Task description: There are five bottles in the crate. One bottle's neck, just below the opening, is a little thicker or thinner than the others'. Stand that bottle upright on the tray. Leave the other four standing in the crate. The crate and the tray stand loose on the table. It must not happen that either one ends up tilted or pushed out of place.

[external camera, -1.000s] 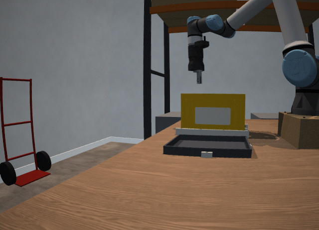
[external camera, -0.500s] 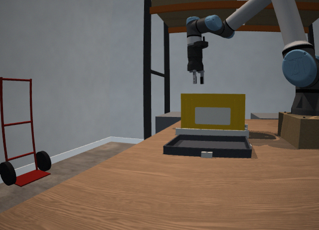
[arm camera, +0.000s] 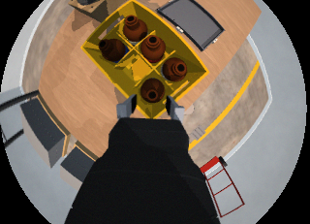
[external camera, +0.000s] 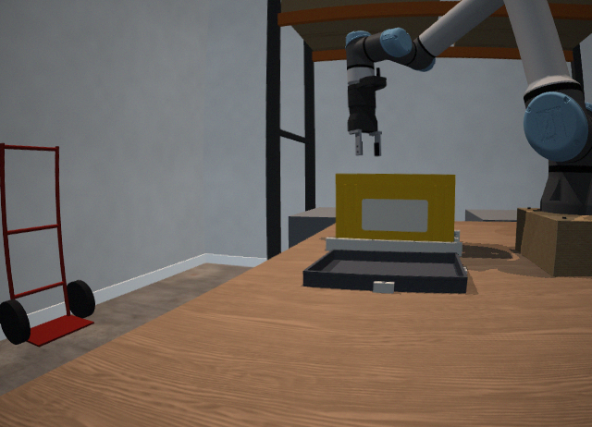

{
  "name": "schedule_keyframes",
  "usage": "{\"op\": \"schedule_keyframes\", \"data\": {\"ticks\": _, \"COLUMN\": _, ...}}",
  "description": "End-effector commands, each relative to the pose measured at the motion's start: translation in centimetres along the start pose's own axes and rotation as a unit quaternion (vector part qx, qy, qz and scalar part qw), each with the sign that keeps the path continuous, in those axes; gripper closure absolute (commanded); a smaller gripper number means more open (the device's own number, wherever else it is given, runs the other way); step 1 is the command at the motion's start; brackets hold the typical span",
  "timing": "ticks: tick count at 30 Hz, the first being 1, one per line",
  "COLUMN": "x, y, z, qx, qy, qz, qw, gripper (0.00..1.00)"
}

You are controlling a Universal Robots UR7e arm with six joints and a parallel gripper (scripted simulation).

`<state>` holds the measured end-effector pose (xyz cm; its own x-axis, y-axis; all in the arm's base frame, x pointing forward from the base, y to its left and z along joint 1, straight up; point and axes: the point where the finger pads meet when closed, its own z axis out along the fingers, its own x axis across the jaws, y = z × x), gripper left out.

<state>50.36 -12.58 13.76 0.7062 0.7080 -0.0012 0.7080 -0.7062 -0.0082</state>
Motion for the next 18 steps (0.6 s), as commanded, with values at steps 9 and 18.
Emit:
{"op": "schedule_keyframes", "data": {"ticks": 9, "x": 0.01, "y": 0.03, "z": -0.06, "qx": -0.001, "qy": 0.0, "qz": 0.0, "qw": 1.0, "gripper": 0.0}}
{"op": "schedule_keyframes", "data": {"ticks": 18, "x": 0.01, "y": 0.04, "z": 0.1, "qx": -0.001, "qy": 0.0, "qz": 0.0, "qw": 1.0, "gripper": 0.0}}
